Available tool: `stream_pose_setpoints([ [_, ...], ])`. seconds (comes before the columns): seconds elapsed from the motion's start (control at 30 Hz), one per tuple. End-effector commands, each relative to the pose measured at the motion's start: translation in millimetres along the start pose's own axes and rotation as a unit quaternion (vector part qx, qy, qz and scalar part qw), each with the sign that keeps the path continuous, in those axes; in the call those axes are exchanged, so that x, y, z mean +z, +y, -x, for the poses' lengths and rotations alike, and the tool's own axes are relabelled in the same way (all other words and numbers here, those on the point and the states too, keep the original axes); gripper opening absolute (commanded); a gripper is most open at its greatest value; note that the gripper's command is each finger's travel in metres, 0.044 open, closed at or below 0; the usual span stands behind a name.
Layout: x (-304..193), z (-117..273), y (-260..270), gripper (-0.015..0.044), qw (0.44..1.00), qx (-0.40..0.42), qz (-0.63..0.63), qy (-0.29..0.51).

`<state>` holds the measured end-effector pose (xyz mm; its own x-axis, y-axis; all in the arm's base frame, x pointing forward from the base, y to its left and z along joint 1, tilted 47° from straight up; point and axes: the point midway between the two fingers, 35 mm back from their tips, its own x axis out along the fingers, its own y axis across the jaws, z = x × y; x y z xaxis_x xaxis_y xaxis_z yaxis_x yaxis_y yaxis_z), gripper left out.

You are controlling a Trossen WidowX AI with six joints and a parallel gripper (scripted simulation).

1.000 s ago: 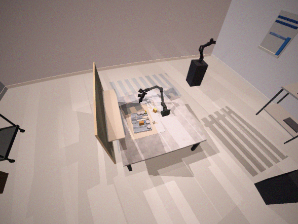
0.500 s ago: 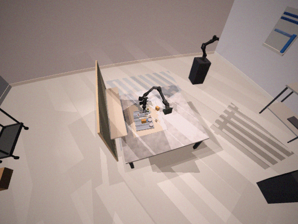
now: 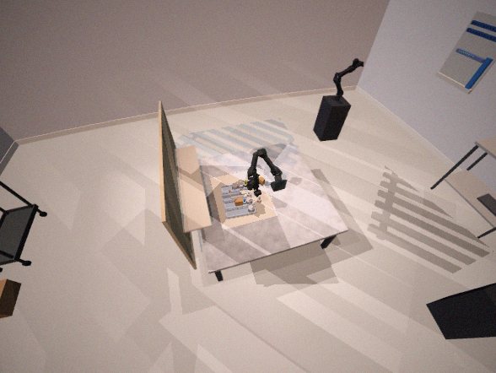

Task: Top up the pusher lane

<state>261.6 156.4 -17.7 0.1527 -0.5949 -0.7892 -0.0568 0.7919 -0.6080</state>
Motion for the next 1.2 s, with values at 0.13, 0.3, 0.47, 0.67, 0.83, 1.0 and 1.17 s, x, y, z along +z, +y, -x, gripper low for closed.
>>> stream_pose_setpoints([
  [0.13,-42,-10,20,0.044,0.997,-0.07,0.029,-0.002],
  [0.3,-40,-22,20,0.044,0.997,-0.07,0.029,-0.002],
  [0.47,-40,-48,15,0.044,0.997,-0.071,0.029,-0.002],
  [0.67,-38,-49,16,0.044,0.997,-0.071,0.029,-0.002],
  [0.83,-38,-63,14,0.044,0.997,-0.071,0.029,-0.002],
  [1.0,-38,-63,14,0.044,0.997,-0.071,0.029,-0.002],
  [1.17,-38,-70,13,0.044,0.997,-0.071,0.029,-0.002],
])
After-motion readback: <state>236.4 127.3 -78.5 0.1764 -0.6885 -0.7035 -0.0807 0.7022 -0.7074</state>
